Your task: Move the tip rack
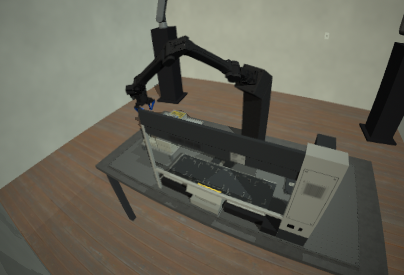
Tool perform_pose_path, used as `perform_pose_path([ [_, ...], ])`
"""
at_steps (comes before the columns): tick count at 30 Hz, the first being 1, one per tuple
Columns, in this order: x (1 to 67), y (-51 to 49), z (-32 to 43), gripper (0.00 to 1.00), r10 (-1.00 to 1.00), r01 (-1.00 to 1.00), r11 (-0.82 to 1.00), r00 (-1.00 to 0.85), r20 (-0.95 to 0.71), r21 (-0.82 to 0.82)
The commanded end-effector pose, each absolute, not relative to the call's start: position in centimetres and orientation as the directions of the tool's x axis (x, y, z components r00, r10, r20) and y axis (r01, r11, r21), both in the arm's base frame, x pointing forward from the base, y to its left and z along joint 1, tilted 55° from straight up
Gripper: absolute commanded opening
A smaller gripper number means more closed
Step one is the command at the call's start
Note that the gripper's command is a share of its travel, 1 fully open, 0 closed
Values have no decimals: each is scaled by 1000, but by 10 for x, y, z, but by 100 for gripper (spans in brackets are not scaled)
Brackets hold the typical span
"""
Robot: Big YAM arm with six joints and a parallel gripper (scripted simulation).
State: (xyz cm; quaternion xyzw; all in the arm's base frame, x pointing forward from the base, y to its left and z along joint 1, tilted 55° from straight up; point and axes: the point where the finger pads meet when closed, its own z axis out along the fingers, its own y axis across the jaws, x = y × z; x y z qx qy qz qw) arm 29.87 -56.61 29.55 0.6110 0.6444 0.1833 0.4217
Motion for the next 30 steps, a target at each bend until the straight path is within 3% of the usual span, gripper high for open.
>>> perform_pose_path([
  [1, 300, -569, 293, 100, 941, 636, 196, 92, -325, 746],
  [30, 325, -580, 295, 100, 932, 623, 211, 103, -347, 753],
])
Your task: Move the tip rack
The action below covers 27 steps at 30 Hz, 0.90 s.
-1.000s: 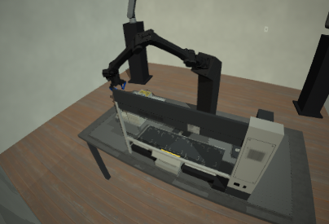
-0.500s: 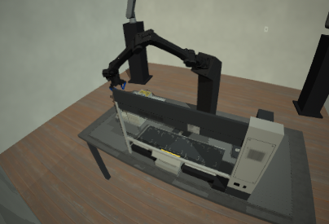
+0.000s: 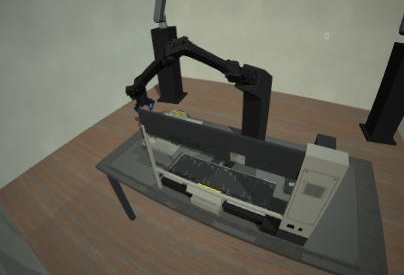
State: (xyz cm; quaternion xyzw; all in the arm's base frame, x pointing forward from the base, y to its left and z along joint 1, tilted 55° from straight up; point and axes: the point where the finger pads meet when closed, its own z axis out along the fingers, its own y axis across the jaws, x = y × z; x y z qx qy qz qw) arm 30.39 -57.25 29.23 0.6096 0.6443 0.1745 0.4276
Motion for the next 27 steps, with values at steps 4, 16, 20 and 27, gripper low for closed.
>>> perform_pose_path([
  [4, 333, -583, 289, 100, 932, 623, 210, 104, -346, 753],
  [16, 362, -593, 267, 100, 933, 622, 209, 104, -344, 754],
  [20, 372, -596, 259, 100, 933, 622, 208, 104, -343, 755],
  [27, 383, -599, 251, 100, 934, 621, 208, 103, -342, 756],
])
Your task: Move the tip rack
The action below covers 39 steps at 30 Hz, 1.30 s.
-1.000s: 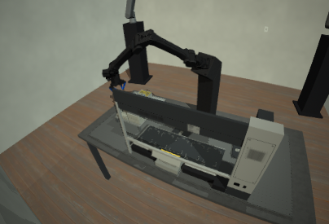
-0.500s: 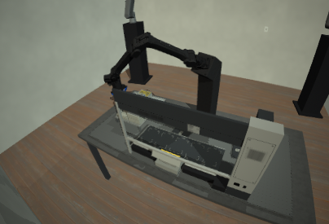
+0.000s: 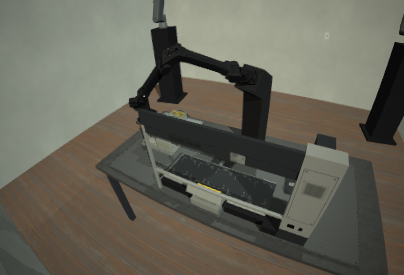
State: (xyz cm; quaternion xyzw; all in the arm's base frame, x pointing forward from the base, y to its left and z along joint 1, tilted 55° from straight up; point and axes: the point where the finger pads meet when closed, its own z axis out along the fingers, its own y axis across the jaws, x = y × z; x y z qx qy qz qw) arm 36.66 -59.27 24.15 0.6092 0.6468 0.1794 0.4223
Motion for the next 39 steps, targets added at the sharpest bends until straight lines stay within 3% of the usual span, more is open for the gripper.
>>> perform_pose_path([
  [1, 383, -599, 251, 100, 934, 620, 208, 103, -342, 756],
  [35, 368, -599, 255, 100, 932, 627, 202, 113, -344, 752],
  [39, 344, -609, 218, 100, 937, 638, 182, 119, -329, 748],
])
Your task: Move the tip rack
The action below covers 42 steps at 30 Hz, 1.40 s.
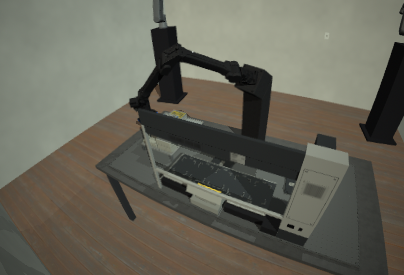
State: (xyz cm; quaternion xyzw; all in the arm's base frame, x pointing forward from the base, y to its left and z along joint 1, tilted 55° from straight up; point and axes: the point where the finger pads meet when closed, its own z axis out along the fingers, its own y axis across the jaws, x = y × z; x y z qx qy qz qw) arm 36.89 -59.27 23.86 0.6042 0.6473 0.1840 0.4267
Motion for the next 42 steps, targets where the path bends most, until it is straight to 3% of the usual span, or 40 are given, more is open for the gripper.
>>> perform_pose_path([
  [1, 340, -610, 214, 100, 937, 638, 181, 119, -329, 748],
  [42, 226, -641, 85, 100, 934, 639, 184, 123, -334, 747],
])
